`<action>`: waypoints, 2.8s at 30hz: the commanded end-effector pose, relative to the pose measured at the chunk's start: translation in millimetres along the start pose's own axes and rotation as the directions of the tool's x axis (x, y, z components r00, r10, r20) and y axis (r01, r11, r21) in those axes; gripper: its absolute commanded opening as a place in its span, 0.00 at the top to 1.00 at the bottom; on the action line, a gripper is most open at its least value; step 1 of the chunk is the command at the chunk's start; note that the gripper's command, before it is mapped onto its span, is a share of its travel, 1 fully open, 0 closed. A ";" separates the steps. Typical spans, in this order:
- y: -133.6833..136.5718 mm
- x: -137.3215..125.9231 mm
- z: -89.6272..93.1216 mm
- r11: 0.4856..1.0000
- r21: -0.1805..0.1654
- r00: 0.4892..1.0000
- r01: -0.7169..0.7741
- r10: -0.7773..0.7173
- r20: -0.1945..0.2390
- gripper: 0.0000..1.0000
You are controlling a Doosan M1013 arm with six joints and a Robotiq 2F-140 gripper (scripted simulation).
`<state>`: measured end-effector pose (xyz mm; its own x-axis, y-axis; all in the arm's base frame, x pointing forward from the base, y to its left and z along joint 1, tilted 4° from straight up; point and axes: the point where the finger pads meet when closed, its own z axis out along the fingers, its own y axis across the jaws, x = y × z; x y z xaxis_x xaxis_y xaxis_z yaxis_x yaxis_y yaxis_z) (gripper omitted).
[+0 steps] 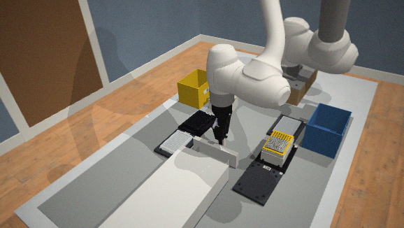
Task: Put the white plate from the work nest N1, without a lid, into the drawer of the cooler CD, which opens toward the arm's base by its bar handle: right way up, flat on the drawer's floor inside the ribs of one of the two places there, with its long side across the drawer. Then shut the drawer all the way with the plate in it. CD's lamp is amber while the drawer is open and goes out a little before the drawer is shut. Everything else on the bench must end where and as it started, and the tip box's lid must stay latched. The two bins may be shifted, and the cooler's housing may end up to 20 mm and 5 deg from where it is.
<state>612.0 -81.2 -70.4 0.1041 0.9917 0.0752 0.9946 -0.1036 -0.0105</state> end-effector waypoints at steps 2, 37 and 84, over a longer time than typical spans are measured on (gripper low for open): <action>5.0 0.0 -0.1 1.000 0.000 1.000 0.000 0.000 0.000 1.00; 45.6 0.0 -0.1 1.000 0.000 1.000 0.000 0.000 0.000 1.00; 67.4 0.0 -0.1 1.000 0.000 1.000 0.000 0.000 0.000 1.00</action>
<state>677.7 -87.9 -71.4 0.1041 0.9917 0.0754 0.9946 -0.1034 -0.0132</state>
